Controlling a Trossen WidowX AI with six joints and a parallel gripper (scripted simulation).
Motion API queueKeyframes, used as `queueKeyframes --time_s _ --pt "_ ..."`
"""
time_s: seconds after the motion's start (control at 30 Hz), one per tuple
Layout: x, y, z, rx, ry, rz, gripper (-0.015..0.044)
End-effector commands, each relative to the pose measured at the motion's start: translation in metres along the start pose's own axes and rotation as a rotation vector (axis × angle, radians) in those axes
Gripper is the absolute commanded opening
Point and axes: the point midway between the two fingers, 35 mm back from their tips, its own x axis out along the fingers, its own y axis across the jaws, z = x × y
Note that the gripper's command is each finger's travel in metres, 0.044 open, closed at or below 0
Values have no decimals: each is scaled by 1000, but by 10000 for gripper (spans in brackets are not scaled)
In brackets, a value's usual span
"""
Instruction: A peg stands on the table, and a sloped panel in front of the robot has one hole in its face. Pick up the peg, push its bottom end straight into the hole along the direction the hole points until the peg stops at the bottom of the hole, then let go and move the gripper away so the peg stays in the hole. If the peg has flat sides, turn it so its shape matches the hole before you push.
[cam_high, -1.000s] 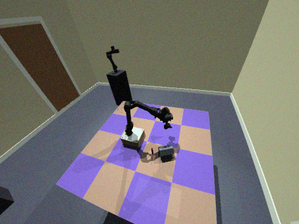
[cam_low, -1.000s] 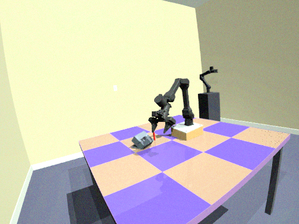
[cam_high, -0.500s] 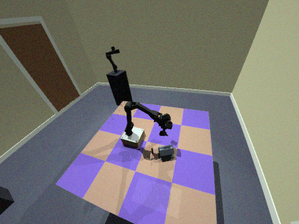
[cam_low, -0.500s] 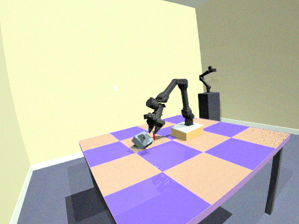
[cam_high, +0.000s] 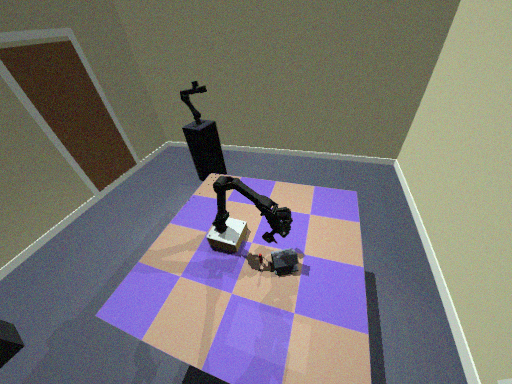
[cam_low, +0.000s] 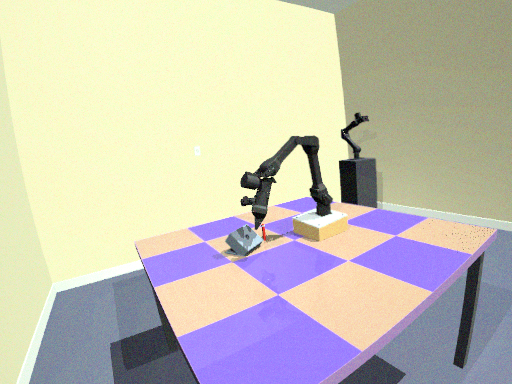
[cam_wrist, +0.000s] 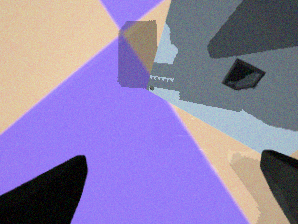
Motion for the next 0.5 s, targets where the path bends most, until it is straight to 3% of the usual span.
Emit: queueKeyframes --time_s 0.0,0.47 --pt "-1 -16 3 103 24 -32 440" --pt "-6 -84 3 496 107 -176 440"
